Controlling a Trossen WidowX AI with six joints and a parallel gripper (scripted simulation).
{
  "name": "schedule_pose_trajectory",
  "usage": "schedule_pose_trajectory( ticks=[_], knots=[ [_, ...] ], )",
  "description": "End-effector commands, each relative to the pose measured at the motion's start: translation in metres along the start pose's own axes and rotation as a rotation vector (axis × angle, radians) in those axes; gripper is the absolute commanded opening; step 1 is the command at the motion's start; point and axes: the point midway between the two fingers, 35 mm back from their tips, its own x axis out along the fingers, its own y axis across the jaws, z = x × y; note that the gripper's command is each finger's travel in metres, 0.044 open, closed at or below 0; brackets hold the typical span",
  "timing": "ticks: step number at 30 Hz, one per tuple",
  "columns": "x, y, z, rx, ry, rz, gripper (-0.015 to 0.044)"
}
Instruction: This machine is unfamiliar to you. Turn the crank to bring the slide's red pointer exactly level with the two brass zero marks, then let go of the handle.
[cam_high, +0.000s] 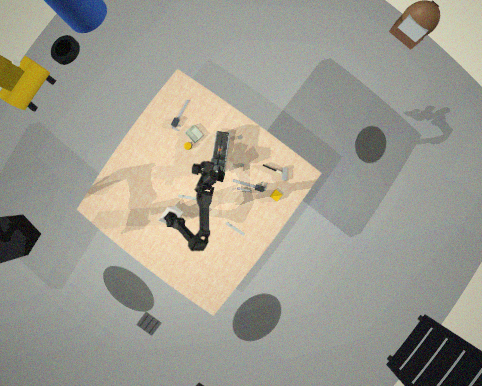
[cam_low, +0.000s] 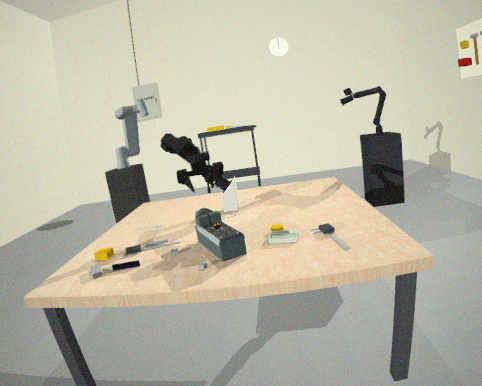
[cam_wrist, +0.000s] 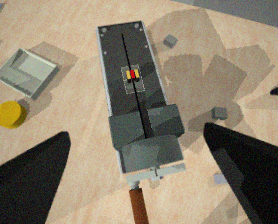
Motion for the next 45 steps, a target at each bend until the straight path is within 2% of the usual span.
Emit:
schedule_pose_trajectory(
  ticks=[1, 14, 22, 45],
  knots=[
    [0.015, 0.001, 0.017, 0.061, 0.000, -0.048, 0.0440],
    [0.059, 0.016, 0.056, 0.218, -0.013, -0.171, 0.0440],
    [0.099, 0.014, 0.017, 0.217, -0.013, -0.172, 0.0440],
    [0.100, 0.014, 0.016, 0.217, -0.013, -0.172, 0.0440]
  ],
)
